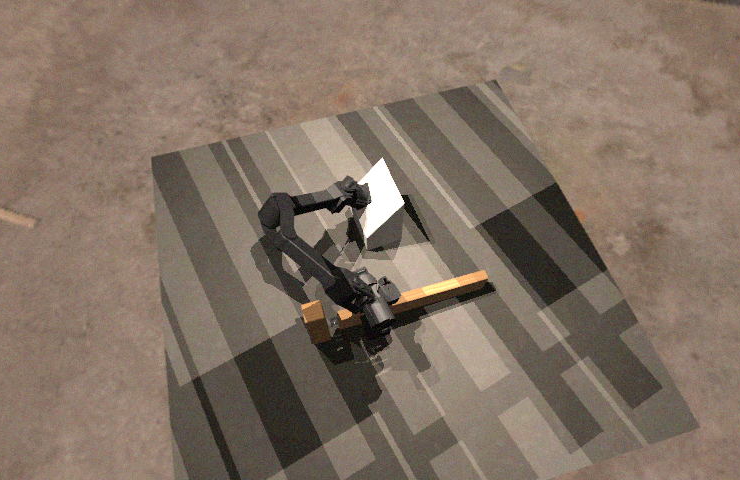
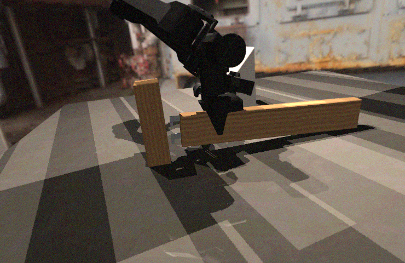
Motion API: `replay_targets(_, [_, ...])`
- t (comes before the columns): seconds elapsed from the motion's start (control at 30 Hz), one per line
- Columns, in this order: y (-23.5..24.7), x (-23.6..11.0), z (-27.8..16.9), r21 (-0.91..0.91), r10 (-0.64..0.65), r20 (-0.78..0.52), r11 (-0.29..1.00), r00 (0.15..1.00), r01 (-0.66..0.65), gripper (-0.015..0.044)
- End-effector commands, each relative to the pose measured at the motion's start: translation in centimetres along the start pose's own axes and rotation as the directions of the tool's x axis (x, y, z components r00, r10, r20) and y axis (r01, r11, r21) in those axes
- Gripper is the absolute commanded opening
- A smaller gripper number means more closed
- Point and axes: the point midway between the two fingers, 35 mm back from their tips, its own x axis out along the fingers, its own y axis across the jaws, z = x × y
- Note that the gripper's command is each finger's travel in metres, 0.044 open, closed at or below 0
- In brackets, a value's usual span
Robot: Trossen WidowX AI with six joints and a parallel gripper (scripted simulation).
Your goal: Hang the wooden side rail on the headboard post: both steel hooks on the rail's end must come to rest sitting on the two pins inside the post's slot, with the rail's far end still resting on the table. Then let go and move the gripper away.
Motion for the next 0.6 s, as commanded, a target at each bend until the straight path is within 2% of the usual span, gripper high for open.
replay_targets(0.0, [-0.06, -0.33, -0.12, -0.006, -0.011, -0.002, 1.000, 1.000, 0.011, 0.0000])
replay_targets(0.57, [-0.21, -0.40, -0.31, -0.006, -0.011, -0.002, 1.000, 1.000, 0.011, 0.0000])
